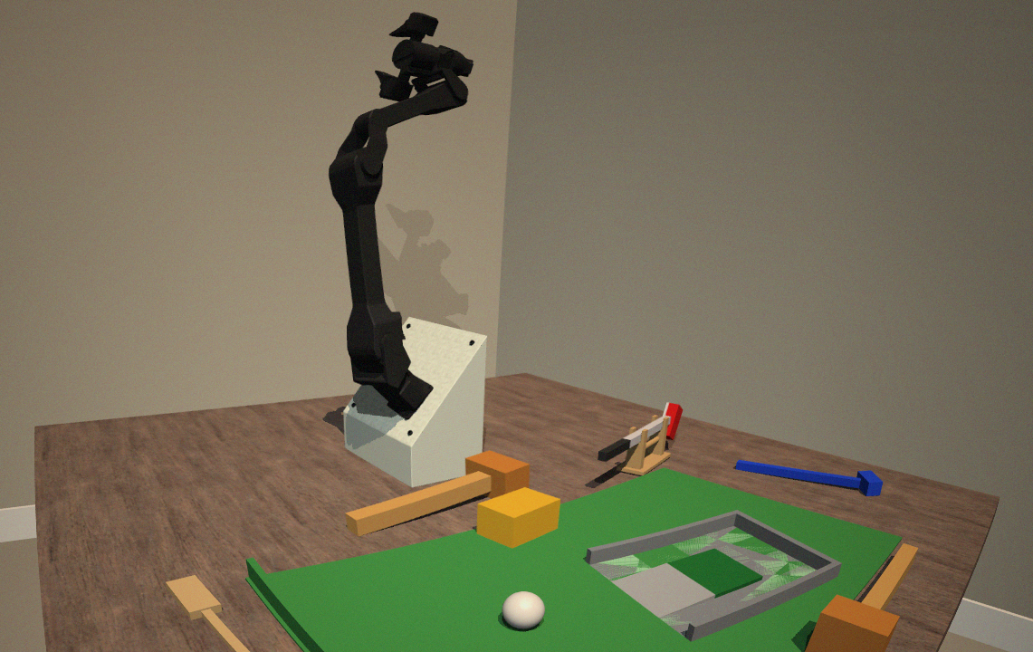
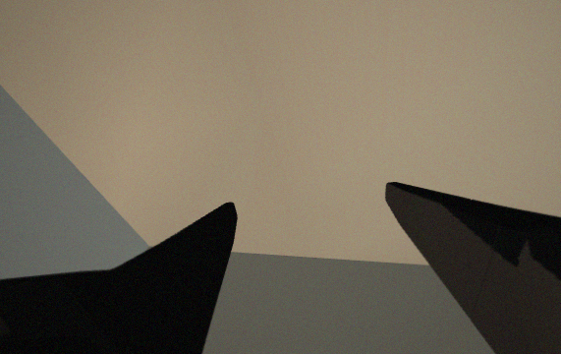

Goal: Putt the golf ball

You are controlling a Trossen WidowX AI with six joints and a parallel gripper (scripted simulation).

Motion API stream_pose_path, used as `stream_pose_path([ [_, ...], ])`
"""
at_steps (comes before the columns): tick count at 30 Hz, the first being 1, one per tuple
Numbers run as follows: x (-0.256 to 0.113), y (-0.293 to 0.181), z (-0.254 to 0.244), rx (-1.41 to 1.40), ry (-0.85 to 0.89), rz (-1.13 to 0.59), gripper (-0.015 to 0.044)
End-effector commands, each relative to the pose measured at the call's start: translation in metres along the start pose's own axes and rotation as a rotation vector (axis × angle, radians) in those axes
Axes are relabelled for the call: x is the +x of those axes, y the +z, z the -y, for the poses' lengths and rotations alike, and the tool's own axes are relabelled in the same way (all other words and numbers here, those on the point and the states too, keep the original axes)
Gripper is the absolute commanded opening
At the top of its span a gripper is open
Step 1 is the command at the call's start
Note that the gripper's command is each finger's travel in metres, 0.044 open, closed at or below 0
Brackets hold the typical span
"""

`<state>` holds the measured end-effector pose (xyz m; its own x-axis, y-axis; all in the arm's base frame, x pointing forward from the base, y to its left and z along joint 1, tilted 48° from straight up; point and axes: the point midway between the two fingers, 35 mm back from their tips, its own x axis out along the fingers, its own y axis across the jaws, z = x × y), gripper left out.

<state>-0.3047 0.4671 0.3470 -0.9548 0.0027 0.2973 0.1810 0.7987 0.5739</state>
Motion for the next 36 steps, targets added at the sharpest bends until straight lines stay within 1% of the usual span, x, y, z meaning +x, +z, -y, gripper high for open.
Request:
stream_pose_path([
  [1, -0.001, 0.002, -0.001, 0.011, 0.006, 0.004, 0.0426],
  [2, -0.006, 0.006, -0.005, 0.045, 0.025, 0.018, 0.0440],
  [8, -0.066, 0.062, -0.040, 0.432, 0.274, 0.152, 0.0440],
  [13, -0.129, 0.110, -0.059, 0.746, 0.522, 0.237, 0.0440],
  [18, -0.203, 0.153, -0.064, 1.039, 0.802, 0.290, 0.0440],
  [26, -0.319, 0.202, -0.038, 1.448, 1.237, 0.293, 0.0440],
  [31, -0.358, 0.214, -0.022, 1.569, 1.398, 0.275, 0.0440],
  [36, -0.434, 0.228, 0.017, 1.753, 1.756, 0.223, 0.0440],
])
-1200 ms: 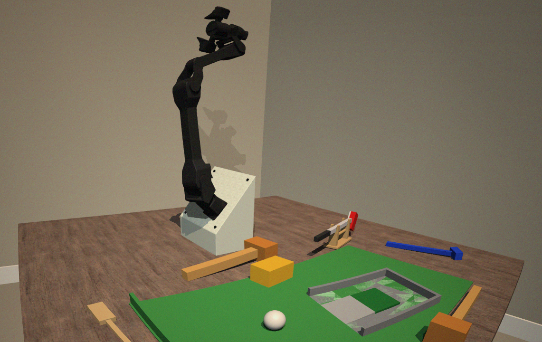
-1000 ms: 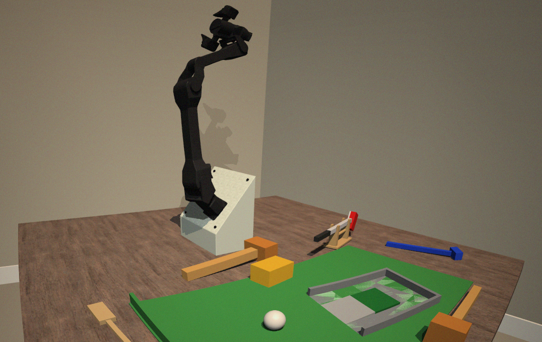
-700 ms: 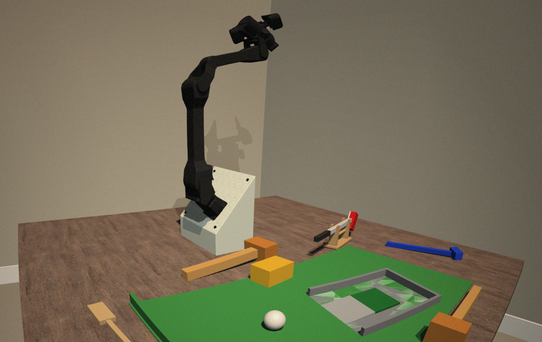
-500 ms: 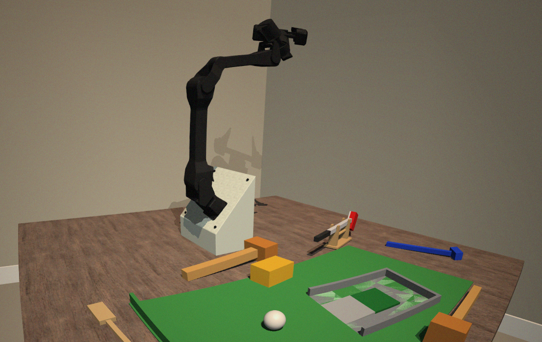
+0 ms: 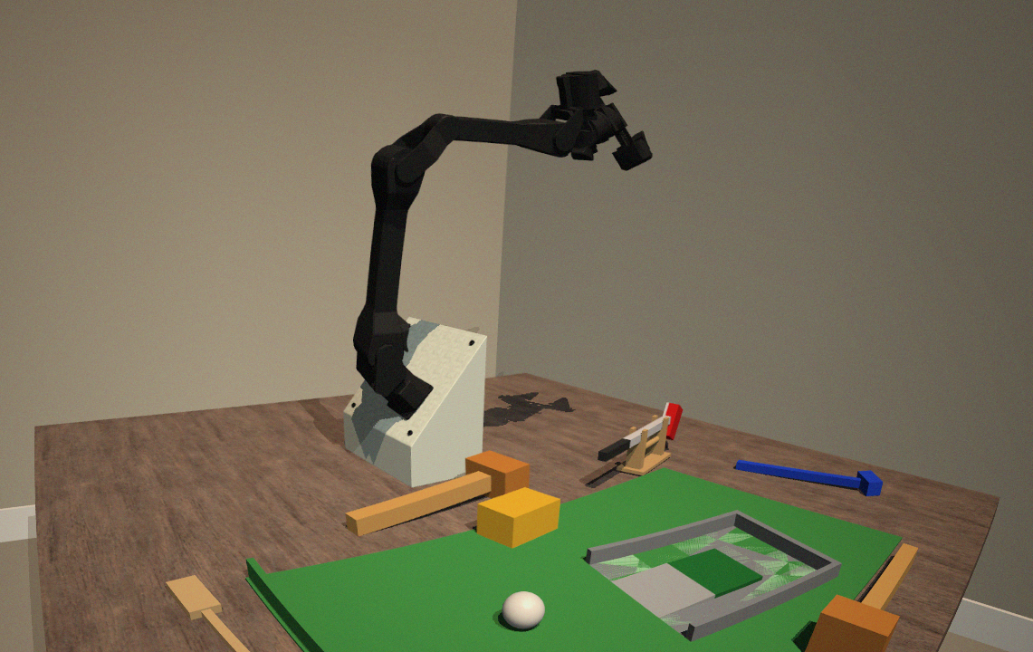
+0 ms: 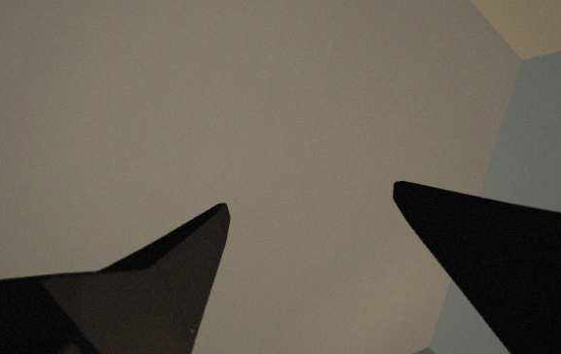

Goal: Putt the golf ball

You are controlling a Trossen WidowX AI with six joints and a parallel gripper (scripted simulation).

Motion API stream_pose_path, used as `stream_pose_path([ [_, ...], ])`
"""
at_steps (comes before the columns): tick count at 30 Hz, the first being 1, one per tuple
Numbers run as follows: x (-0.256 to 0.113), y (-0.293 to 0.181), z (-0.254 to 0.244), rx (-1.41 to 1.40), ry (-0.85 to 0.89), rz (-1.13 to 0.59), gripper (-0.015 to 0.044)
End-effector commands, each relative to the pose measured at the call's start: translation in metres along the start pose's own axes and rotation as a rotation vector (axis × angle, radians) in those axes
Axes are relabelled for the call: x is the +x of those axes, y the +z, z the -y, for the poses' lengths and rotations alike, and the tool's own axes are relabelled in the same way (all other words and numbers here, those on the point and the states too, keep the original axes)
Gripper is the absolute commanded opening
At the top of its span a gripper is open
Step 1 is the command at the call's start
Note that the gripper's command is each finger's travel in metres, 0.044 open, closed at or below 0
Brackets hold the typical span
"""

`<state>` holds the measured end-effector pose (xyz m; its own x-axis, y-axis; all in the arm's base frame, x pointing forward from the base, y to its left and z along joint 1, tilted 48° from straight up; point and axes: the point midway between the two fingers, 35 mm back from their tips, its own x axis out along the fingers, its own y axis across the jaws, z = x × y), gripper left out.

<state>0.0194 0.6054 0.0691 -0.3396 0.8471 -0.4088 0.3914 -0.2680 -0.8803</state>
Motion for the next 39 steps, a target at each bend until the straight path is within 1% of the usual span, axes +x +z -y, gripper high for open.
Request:
stream_pose_path([
  [1, -0.016, -0.017, -0.065, 0.206, 0.179, -0.065, 0.0440],
  [5, -0.043, -0.029, -0.130, 0.440, 0.373, -0.161, 0.0440],
  [10, -0.090, -0.031, -0.205, 0.716, 0.610, -0.302, 0.0440],
  [14, -0.135, -0.023, -0.257, 0.918, 0.797, -0.430, 0.0440],
  [20, -0.214, 0.004, -0.321, 1.195, 1.092, -0.654, 0.0440],
  [25, -0.284, 0.036, -0.353, 1.371, 1.339, -0.856, 0.0440],
  [30, -0.351, 0.067, -0.369, 1.480, 1.584, -1.052, 0.0440],
  [32, -0.359, 0.071, -0.369, 1.489, 1.616, -1.077, 0.0440],
  [39, -0.363, 0.071, -0.379, 1.488, 1.617, -1.077, 0.0440],
])
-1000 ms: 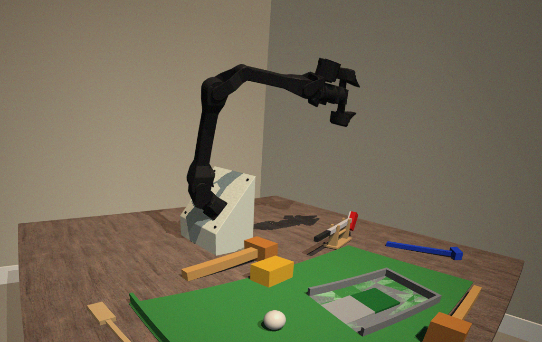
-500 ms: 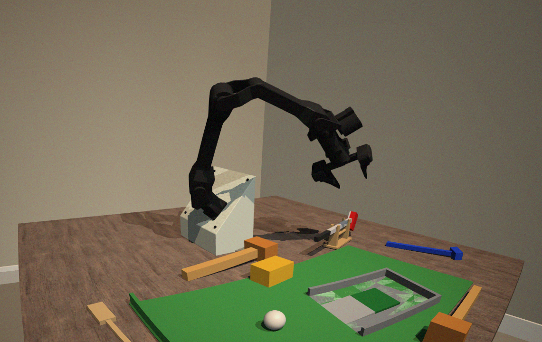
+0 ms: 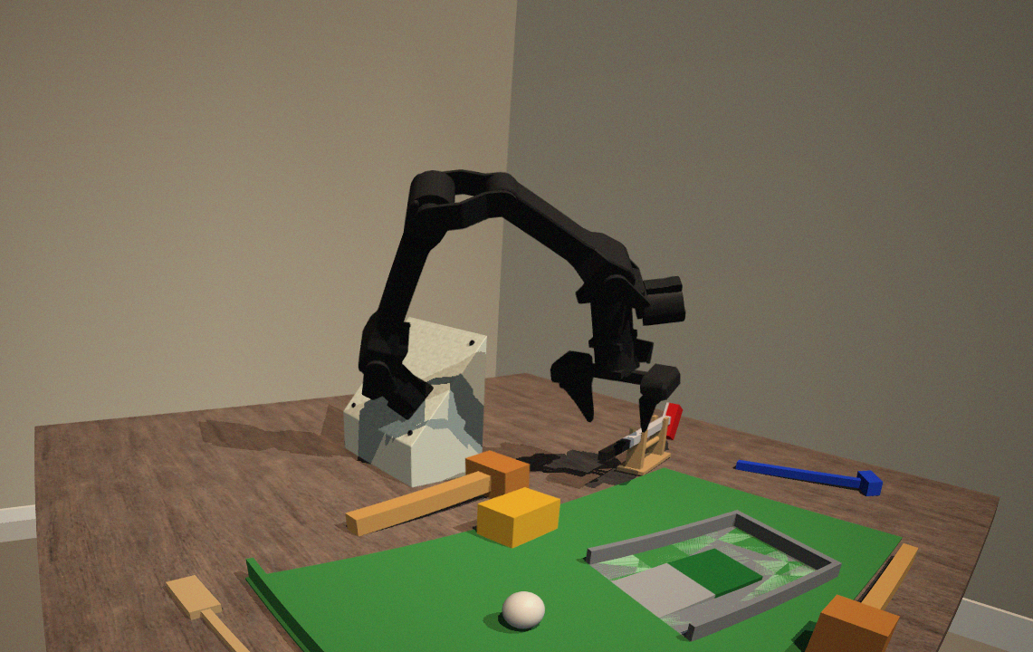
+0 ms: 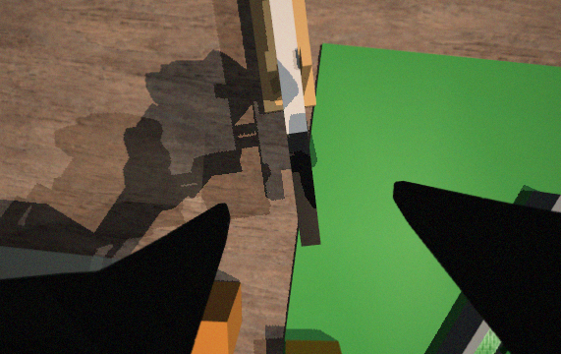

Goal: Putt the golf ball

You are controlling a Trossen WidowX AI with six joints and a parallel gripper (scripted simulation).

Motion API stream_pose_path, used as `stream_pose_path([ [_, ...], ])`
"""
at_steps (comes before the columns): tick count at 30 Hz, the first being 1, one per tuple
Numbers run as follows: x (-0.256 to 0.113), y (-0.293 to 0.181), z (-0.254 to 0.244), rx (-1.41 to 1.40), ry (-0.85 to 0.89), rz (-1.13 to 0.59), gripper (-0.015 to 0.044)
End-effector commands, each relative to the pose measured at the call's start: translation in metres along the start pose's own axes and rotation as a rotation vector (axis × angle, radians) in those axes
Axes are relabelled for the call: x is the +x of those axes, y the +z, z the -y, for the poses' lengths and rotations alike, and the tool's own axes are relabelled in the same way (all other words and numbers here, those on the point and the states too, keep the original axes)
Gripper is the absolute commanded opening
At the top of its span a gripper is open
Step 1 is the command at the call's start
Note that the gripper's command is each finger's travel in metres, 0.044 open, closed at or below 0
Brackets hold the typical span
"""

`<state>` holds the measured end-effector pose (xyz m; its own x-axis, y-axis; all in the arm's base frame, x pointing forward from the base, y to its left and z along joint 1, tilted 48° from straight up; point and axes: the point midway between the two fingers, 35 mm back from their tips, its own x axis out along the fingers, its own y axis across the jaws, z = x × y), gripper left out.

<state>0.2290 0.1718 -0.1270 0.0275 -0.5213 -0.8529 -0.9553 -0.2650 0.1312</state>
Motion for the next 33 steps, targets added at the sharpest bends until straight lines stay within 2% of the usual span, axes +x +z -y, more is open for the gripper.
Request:
stream_pose_path([
  [1, 0.016, -0.006, 0.000, 0.004, 0.009, -0.013, 0.0440],
  [9, 0.025, -0.009, 0.000, 0.004, 0.009, -0.014, 0.0440],
  [14, 0.046, -0.015, 0.000, 0.004, 0.009, -0.015, 0.0440],
  [33, 0.065, -0.021, 0.000, 0.004, 0.009, -0.016, 0.0440],
])
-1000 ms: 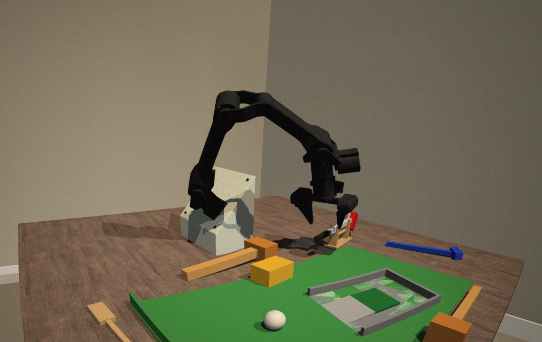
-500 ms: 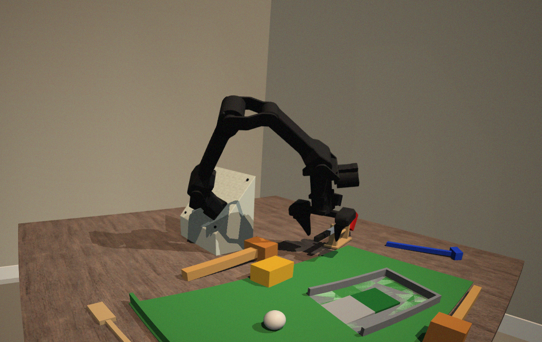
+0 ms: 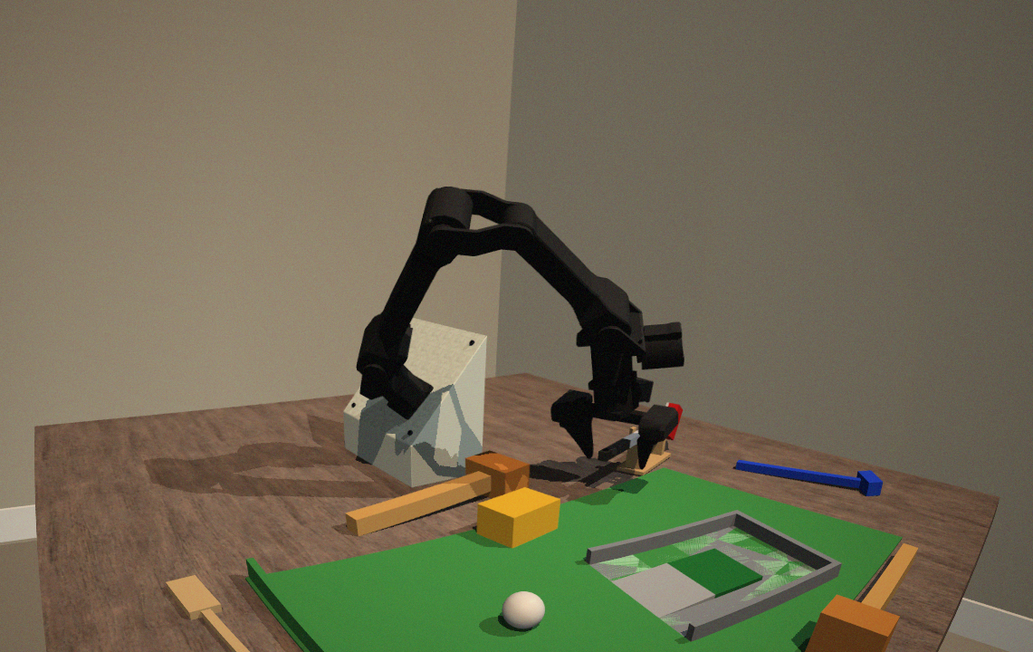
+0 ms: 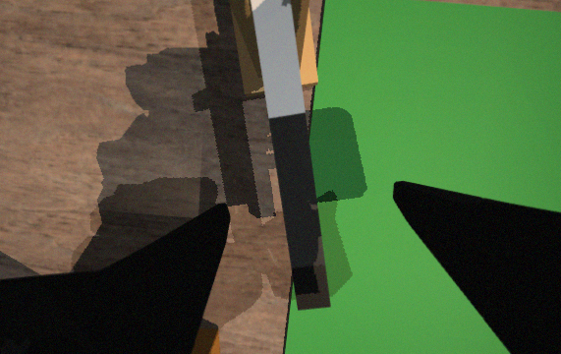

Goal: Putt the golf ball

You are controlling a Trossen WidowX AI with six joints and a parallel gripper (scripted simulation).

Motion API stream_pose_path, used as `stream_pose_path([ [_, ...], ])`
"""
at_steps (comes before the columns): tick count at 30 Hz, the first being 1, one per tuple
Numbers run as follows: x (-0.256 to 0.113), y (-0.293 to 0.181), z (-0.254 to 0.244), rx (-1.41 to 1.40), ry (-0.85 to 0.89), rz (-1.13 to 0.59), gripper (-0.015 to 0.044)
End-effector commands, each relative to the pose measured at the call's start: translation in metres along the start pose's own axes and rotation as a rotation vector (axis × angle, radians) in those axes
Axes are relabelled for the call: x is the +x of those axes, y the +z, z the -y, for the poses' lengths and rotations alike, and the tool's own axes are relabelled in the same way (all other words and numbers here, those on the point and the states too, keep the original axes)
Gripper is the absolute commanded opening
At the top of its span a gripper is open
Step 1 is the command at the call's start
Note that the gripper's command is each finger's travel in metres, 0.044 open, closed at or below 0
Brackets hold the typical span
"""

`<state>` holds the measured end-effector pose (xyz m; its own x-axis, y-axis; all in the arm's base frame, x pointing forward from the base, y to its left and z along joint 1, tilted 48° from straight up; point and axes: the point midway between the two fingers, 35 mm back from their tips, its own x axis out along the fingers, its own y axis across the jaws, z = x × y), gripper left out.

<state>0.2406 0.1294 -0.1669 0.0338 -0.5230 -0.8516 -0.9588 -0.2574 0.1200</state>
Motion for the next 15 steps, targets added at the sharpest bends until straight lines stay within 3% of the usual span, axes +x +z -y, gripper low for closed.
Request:
stream_pose_path([
  [1, 0.0100, -0.0034, -0.0053, -0.009, 0.014, -0.012, 0.0440],
  [11, 0.0122, -0.0041, -0.0054, -0.009, 0.014, -0.012, 0.0440],
  [15, 0.0095, -0.0030, -0.0029, -0.002, 0.009, -0.005, 0.0335],
])
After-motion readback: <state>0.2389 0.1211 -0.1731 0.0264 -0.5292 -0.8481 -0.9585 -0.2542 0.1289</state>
